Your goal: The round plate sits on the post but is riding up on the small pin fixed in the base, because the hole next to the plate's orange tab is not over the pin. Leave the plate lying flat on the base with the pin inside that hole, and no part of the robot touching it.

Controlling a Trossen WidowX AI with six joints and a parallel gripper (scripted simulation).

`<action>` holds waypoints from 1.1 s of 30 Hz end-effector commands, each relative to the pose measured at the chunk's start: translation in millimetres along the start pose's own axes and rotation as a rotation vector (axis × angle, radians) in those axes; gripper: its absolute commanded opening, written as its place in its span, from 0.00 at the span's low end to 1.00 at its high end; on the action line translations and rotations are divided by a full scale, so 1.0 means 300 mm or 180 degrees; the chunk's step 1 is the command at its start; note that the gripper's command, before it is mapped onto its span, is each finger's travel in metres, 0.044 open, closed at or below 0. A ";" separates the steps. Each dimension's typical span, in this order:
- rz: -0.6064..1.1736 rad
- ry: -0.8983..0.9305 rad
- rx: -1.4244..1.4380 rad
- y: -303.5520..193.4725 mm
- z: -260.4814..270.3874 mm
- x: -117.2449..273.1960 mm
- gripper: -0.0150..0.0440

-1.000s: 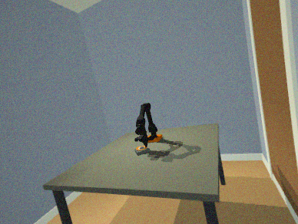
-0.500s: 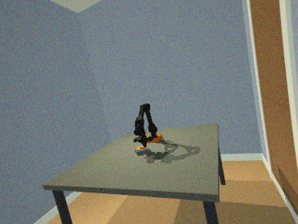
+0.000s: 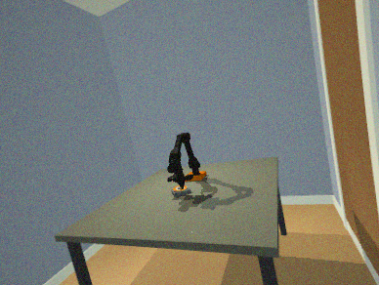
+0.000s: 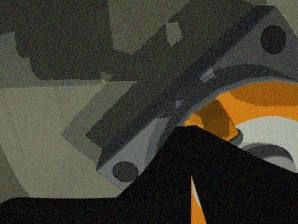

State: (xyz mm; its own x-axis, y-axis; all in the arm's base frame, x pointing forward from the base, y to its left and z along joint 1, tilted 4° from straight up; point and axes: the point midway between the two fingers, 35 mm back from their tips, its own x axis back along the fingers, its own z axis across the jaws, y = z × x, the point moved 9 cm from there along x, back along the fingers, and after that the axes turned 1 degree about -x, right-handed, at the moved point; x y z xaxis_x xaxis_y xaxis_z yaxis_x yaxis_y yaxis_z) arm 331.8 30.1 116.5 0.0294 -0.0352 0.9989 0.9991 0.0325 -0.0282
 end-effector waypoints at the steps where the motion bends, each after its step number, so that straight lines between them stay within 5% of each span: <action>1: -0.0012 -0.0009 -0.0007 0.017 -0.021 0.004 0.25; 33: -0.0015 -0.0020 -0.0008 0.058 -0.136 0.016 0.25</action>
State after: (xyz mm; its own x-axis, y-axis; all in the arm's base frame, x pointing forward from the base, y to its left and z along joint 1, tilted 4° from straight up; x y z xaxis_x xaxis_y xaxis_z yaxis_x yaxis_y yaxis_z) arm 350.5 -4.5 119.4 0.0229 -0.0358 0.9991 0.9992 0.0322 -0.0217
